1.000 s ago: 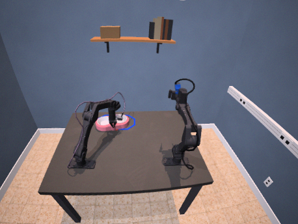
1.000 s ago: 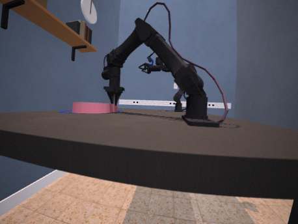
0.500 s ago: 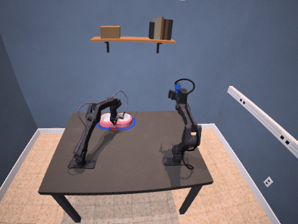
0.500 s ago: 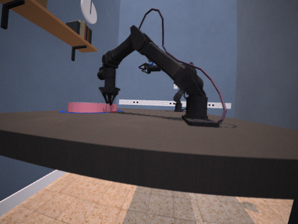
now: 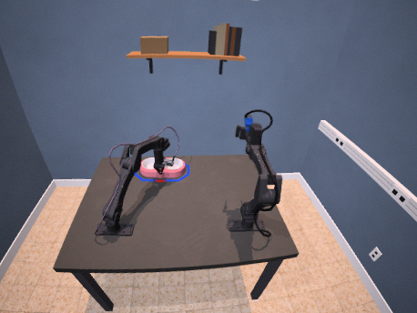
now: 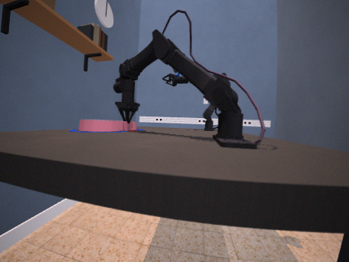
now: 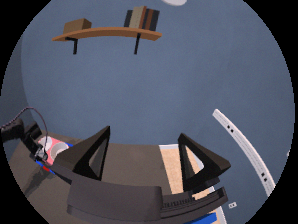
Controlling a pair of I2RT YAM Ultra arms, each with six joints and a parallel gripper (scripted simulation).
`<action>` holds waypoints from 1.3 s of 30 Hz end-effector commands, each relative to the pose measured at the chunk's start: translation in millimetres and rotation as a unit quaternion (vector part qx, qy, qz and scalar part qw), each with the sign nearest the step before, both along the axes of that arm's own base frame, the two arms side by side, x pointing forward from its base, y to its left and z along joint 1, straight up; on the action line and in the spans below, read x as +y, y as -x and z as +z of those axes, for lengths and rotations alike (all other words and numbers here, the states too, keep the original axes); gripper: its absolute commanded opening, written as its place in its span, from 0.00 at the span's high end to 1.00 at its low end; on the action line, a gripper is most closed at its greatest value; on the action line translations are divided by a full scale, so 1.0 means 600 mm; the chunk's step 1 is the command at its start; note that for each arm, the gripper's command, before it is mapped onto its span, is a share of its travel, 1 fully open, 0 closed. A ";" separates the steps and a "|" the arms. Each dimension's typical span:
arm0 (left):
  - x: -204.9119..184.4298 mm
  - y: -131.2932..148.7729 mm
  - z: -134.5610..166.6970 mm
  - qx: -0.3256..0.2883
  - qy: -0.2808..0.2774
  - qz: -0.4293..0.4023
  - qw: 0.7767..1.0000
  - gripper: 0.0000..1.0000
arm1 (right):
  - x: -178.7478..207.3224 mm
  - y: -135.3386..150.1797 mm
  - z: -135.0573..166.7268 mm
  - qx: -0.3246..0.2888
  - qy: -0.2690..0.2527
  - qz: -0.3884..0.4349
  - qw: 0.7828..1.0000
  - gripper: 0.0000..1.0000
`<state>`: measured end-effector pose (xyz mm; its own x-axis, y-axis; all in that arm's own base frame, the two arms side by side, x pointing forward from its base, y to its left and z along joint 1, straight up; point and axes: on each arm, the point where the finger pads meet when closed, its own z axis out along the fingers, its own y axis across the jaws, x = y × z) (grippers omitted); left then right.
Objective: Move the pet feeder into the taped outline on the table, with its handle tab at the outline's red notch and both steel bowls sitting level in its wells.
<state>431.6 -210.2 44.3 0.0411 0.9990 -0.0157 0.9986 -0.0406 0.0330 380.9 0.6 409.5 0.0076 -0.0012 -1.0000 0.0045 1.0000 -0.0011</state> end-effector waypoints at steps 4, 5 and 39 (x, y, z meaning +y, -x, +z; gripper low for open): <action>0.005 0.001 0.004 -0.011 0.009 -0.009 1.000 0.84 | -0.003 0.014 0.050 -0.039 0.001 -0.003 0.999 0.00; 0.008 0.002 0.004 -0.011 0.007 -0.008 1.000 0.84 | -0.003 0.014 0.050 -0.039 0.001 -0.003 0.999 0.00; -0.026 -0.023 0.000 -0.032 0.021 -0.033 0.999 0.53 | -0.003 0.014 0.050 -0.039 0.001 -0.003 0.999 0.00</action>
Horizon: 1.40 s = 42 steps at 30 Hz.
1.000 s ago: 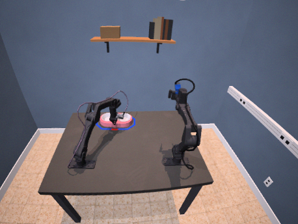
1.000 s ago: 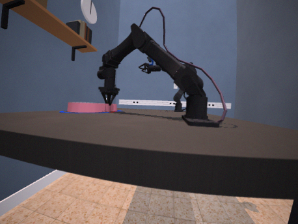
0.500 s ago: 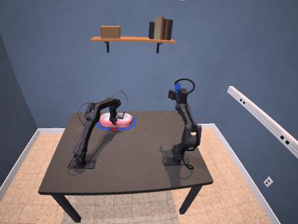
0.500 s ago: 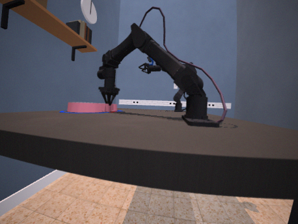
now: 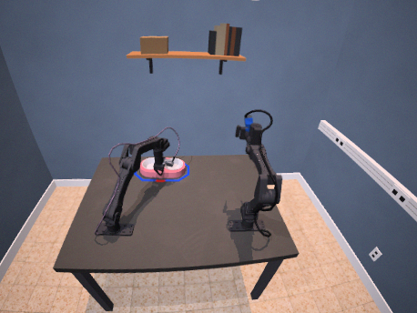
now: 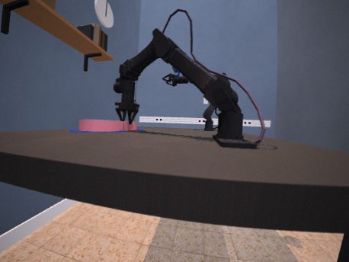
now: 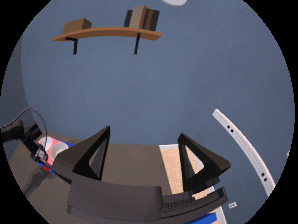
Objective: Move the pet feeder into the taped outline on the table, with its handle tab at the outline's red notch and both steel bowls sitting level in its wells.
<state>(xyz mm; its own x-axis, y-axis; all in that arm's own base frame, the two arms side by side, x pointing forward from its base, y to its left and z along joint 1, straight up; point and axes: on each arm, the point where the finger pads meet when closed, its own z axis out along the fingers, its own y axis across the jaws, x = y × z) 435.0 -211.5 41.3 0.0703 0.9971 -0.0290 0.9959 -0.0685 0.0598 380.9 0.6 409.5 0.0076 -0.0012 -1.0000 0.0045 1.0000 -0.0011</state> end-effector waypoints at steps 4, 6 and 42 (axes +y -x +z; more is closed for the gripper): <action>-0.017 -0.024 0.005 -0.022 0.015 -0.014 1.000 0.53 | -0.003 0.014 0.050 -0.039 0.001 -0.003 0.999 0.00; -0.017 -0.024 -0.001 -0.019 0.013 -0.014 1.000 0.53 | -0.003 0.014 0.050 -0.039 0.001 -0.003 0.999 0.00; -0.001 -0.007 0.097 -0.007 0.008 -0.007 1.000 0.53 | -0.003 0.014 0.050 -0.039 0.001 -0.003 0.999 0.00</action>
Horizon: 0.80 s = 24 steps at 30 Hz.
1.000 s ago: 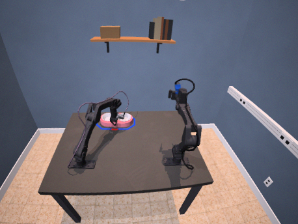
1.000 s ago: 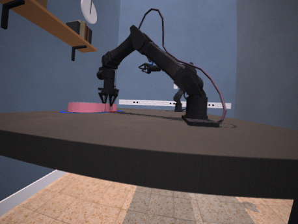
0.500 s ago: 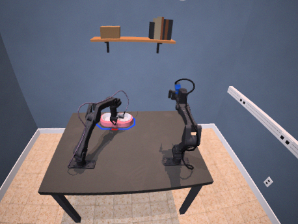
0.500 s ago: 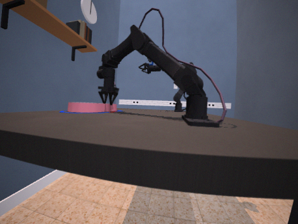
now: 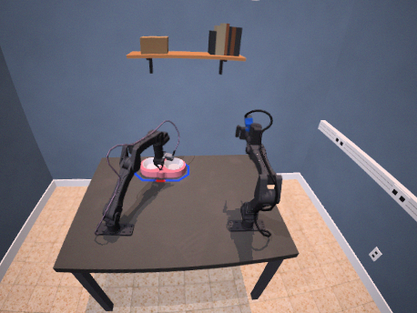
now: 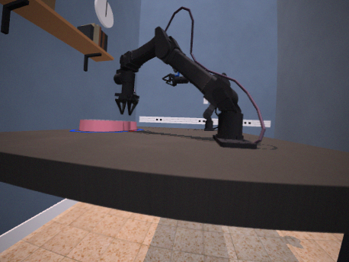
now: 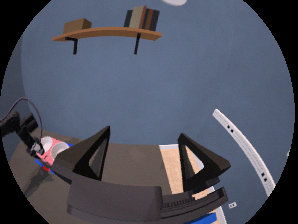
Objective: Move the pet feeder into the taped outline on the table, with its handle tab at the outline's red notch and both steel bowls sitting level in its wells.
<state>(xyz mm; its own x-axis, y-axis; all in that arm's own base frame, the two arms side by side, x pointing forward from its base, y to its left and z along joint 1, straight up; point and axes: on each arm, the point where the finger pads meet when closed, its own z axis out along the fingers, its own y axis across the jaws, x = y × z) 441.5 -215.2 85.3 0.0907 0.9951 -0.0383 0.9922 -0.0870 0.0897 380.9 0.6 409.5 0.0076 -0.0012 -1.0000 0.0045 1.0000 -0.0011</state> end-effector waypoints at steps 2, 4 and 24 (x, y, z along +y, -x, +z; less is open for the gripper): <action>0.007 0.005 0.041 0.005 0.003 0.004 1.000 0.53 | -0.003 0.014 0.050 -0.039 0.001 -0.003 0.999 0.00; 0.007 0.005 0.041 0.005 0.003 0.004 1.000 0.53 | -0.003 0.014 0.050 -0.039 0.001 -0.003 0.999 0.00; 0.022 -0.034 0.098 -0.076 0.055 0.094 0.991 0.53 | -0.002 0.011 0.047 -0.037 0.001 0.000 0.999 0.00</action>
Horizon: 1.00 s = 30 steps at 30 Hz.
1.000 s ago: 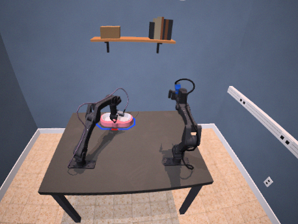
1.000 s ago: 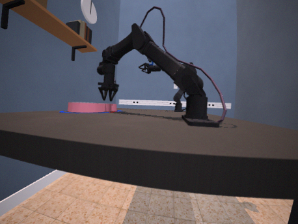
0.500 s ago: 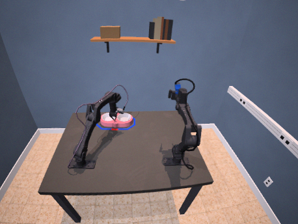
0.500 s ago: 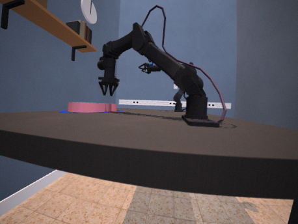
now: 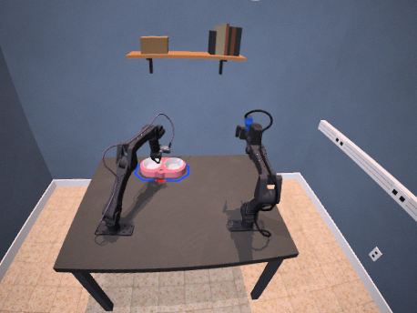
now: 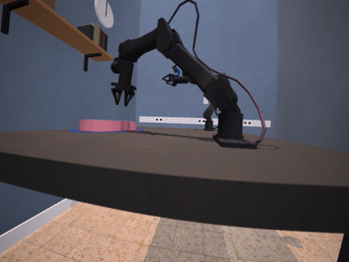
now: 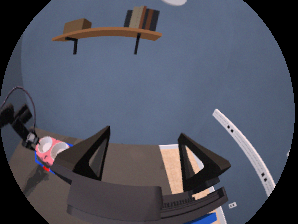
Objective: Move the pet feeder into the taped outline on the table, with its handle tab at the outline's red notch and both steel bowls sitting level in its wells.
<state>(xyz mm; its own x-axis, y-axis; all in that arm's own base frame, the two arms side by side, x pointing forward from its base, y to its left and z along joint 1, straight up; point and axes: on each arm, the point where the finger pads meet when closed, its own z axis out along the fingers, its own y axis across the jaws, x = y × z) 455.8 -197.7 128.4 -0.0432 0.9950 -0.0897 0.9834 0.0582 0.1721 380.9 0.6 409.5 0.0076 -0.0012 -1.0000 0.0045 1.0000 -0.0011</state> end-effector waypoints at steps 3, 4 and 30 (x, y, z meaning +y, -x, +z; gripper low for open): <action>0.008 -0.021 0.045 -0.056 0.041 0.054 0.996 0.53 | -0.003 0.010 0.045 -0.035 0.001 0.000 0.999 0.00; 0.011 -0.023 0.051 -0.063 0.046 0.062 0.995 0.53 | -0.003 0.010 0.045 -0.035 0.001 0.000 0.999 0.00; 0.115 -0.051 0.220 -0.230 0.187 0.266 0.917 0.53 | 0.002 0.003 0.032 -0.022 -0.004 0.004 1.000 0.00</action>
<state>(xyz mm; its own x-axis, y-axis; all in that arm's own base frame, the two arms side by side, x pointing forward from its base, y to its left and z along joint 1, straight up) 477.3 -129.2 234.1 -0.4040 0.7926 -0.4567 0.7061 0.5876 0.3951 381.1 0.7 409.4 0.0077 -0.0012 -1.0000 0.0029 1.0000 -0.0011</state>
